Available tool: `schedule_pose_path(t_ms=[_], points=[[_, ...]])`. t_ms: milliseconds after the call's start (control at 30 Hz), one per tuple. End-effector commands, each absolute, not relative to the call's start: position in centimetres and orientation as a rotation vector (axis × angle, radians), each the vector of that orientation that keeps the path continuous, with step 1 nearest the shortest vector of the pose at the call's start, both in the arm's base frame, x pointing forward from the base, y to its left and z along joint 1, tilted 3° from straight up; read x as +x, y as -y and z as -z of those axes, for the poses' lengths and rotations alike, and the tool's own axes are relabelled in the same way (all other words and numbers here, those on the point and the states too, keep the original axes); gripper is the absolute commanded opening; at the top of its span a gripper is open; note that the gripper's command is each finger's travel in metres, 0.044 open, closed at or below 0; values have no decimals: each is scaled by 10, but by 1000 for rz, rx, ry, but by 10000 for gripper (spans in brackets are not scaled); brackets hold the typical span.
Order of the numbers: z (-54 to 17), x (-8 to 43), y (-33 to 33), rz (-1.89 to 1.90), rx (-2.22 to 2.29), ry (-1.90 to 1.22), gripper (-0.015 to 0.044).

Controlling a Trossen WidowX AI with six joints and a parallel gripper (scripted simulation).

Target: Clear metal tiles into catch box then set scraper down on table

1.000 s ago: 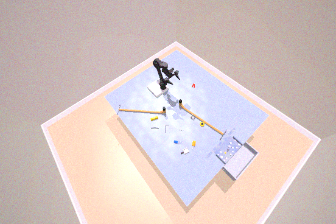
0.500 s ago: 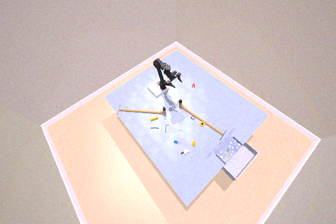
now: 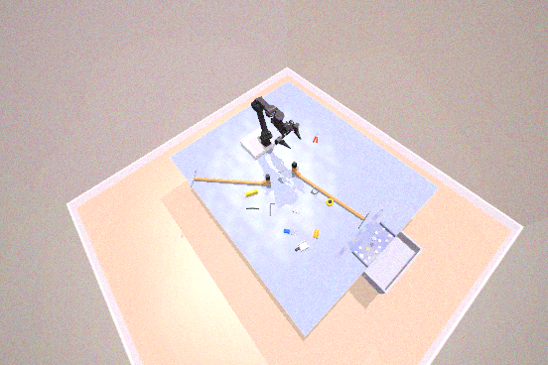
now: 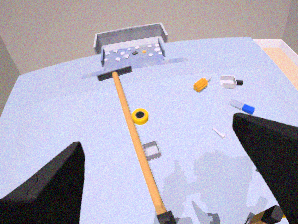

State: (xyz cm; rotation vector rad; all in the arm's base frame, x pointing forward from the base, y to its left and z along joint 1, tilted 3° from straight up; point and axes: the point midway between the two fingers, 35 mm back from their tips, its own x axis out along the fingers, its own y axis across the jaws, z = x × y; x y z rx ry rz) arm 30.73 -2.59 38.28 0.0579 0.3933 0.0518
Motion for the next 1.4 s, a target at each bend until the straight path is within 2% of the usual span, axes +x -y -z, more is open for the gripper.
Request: schedule_pose_path(t_ms=[0,1367], points=[[-382,318,26,-55,49,-420,440],[-312,423,7,-120,15,-764,440]])
